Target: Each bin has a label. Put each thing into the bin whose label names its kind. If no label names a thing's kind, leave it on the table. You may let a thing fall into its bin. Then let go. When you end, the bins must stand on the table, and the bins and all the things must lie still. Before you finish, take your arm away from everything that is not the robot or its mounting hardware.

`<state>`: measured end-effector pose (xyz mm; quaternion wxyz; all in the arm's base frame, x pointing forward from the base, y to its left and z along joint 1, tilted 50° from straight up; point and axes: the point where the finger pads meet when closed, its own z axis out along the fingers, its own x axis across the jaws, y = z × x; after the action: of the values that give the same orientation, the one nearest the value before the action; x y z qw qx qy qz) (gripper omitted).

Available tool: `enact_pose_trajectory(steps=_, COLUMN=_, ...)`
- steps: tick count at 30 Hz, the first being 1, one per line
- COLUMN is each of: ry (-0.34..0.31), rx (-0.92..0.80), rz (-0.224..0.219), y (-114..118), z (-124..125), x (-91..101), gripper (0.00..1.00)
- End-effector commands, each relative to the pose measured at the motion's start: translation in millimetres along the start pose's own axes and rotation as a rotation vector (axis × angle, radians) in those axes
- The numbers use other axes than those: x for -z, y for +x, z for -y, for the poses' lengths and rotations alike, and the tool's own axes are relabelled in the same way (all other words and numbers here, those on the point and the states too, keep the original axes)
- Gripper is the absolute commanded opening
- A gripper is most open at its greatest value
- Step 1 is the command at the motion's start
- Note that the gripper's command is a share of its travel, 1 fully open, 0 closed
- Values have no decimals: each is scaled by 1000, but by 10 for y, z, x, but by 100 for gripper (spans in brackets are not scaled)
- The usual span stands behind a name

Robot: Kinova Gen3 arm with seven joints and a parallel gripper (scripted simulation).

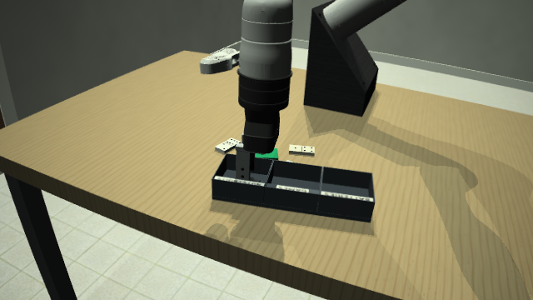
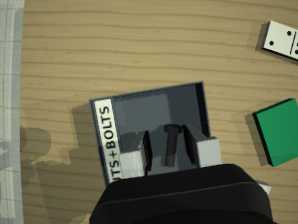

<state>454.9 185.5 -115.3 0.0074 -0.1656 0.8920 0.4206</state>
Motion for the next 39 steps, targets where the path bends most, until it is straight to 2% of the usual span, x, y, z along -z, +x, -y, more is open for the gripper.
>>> enact_pose_trajectory(steps=1, ry=2, rx=0, rz=6, y=-19, z=7, x=59, gripper=62)
enact_pose_trajectory(steps=18, ry=2, rx=0, rz=6, y=-18, z=6, x=259, gripper=62)
enact_pose_trajectory(steps=21, ry=2, rx=0, rz=6, y=-18, z=6, x=409, gripper=62)
enact_pose_trajectory(steps=30, ry=2, rx=0, rz=6, y=-22, z=4, x=410, gripper=62)
enact_pose_trajectory(steps=31, ry=2, rx=50, rz=6, y=52, z=42, x=413, gripper=79)
enact_pose_trajectory(steps=35, ry=3, rx=250, rz=5, y=349, z=194, x=426, gripper=79)
enact_pose_trajectory(steps=39, ry=2, rx=347, rz=-7, y=645, z=346, x=438, gripper=79)
